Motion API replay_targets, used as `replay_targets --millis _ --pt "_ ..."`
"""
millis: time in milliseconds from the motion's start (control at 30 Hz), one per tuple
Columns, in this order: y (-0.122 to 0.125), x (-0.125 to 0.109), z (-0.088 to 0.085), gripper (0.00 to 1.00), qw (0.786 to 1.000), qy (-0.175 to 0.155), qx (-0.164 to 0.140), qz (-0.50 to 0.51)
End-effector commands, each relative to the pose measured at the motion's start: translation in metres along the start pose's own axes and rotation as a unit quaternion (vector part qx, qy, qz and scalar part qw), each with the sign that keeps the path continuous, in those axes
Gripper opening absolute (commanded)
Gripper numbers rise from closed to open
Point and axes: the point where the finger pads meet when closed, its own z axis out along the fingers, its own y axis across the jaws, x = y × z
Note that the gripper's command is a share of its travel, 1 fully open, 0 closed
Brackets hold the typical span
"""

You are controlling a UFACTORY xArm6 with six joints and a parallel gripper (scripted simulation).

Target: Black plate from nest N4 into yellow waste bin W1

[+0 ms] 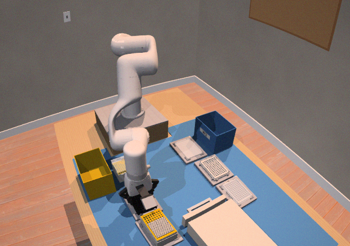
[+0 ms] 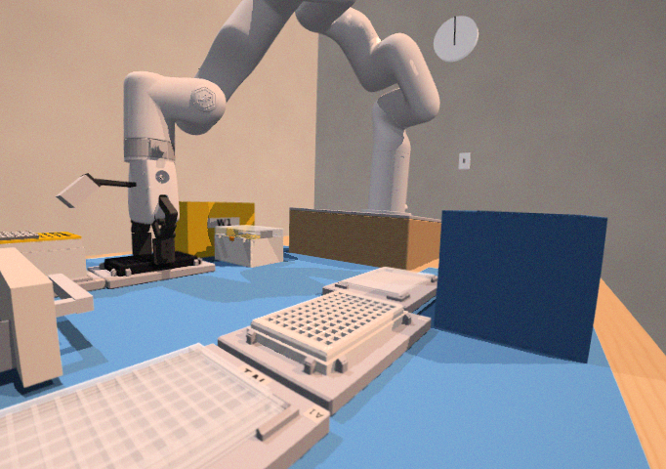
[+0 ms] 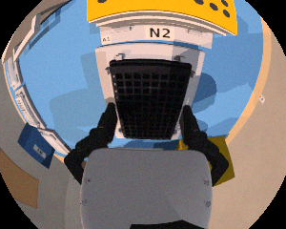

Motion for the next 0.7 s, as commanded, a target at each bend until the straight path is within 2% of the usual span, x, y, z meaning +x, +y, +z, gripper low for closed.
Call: replay_targets --millis 0,533,567,667 --pt "0.0007 0.0018 -0.0001 1.0 1.0 0.002 -0.001 0.0" --pt "0.0007 0.0019 -0.0001 1.0 1.0 0.002 -0.001 0.0" --pt "0.0007 0.0018 -0.0007 0.0 1.0 0.002 -0.001 0.0" --pt "0.0007 0.0018 -0.0011 0.0 1.0 0.002 -0.001 0.0"
